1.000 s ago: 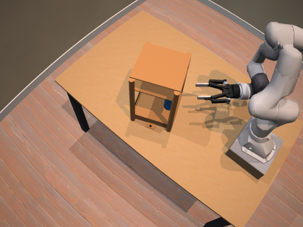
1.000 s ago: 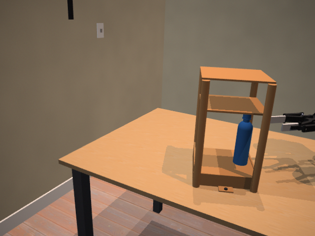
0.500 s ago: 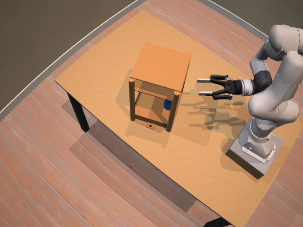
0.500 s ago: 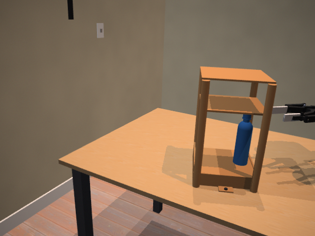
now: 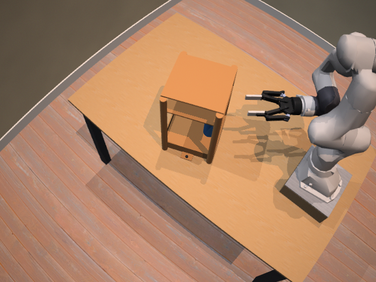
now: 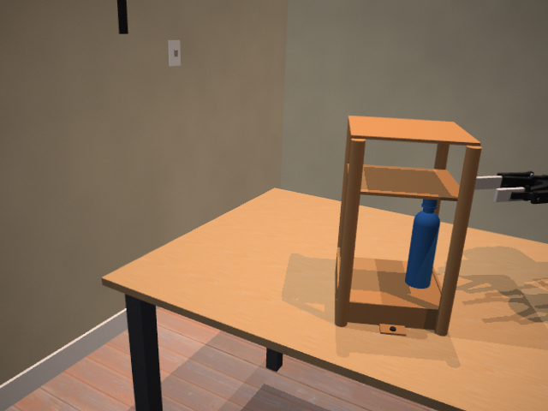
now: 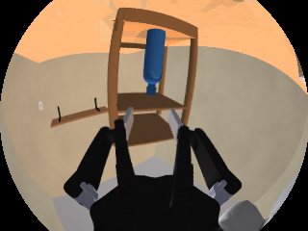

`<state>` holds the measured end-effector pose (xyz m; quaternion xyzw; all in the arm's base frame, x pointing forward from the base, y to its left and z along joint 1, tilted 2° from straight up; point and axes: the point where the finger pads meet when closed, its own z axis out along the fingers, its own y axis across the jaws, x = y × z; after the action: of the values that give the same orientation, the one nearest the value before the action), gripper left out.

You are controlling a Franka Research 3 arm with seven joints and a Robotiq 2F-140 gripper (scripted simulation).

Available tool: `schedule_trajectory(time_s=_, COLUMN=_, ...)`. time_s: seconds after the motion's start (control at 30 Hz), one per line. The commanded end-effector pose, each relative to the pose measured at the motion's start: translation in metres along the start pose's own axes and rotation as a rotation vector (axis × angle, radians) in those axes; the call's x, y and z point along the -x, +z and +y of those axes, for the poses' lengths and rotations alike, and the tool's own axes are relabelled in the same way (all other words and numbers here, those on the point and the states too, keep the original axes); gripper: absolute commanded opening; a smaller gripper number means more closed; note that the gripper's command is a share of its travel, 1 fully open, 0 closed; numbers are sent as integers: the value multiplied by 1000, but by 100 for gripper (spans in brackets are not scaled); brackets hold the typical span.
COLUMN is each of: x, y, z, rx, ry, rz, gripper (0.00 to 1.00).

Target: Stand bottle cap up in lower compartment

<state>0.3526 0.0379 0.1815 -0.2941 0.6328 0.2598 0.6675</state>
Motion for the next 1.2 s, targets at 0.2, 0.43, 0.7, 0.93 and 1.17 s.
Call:
schedule_trajectory(time_s=0.2, x=4, y=0, z=1, rx=1, ry=38, rz=-4, gripper=44)
schedule_trajectory(time_s=0.43, x=5, y=0, z=1, rx=1, ry=38, rz=-4, gripper=100)
schedule_trajectory(time_s=0.7, x=5, y=0, z=1, rx=1, ry=38, rz=-4, gripper=100)
schedule_trajectory(time_s=0.93, x=5, y=0, z=1, rx=1, ry=38, rz=-4, gripper=100)
schedule_trajectory(time_s=1.17, x=5, y=0, z=1, rx=1, ry=38, rz=-4, gripper=100)
